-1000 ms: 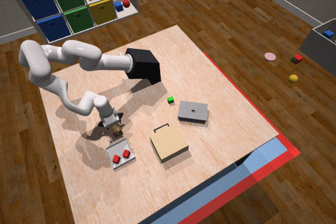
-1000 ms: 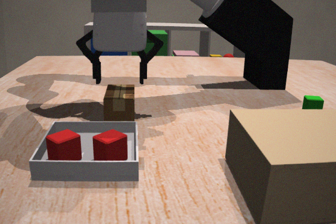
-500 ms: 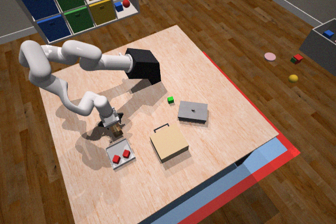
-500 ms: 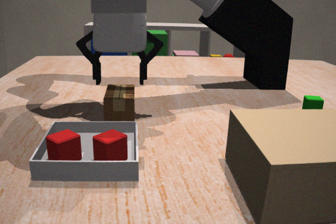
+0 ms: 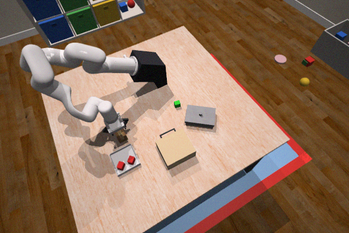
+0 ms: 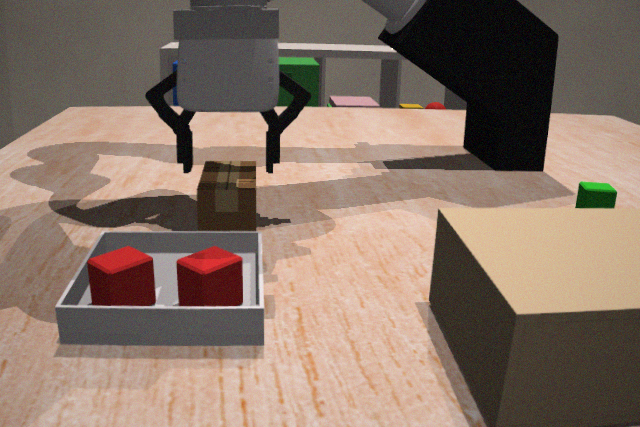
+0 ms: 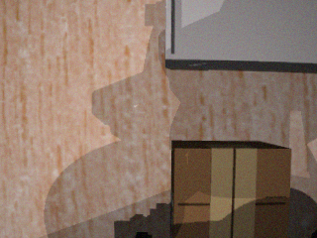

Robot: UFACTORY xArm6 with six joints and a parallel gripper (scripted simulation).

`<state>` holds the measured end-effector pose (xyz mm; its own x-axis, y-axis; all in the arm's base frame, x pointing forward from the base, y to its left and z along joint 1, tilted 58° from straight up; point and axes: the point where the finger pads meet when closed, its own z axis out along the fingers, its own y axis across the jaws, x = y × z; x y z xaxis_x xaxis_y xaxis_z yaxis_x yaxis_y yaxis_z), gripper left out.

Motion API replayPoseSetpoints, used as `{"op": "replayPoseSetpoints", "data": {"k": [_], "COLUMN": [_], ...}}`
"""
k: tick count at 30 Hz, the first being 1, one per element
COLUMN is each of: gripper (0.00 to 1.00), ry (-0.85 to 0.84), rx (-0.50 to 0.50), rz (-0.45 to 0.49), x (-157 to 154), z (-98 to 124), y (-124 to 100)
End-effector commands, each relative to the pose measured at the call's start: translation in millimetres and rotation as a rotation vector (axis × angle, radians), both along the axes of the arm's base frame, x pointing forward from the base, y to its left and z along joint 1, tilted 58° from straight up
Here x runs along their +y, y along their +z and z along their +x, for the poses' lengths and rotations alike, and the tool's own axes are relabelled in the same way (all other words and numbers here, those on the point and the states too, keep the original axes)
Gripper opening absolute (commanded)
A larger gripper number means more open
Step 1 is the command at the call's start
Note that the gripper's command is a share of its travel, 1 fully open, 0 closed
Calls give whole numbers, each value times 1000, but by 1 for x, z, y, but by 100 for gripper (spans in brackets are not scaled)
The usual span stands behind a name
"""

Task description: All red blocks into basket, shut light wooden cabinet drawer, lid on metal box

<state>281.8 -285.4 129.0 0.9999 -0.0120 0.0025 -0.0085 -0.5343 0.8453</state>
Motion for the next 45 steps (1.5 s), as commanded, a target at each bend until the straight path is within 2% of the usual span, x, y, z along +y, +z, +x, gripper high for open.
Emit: {"op": "replayPoseSetpoints", "data": {"k": [1,24,45], "gripper": [90,90,90], "ry": [2,2,2], "rx": [-2,-2,-2], "rz": [0,0,0], "x": [-5,-29,-31], "z": [1,1,1], "y": [-3,-18,-19]}}
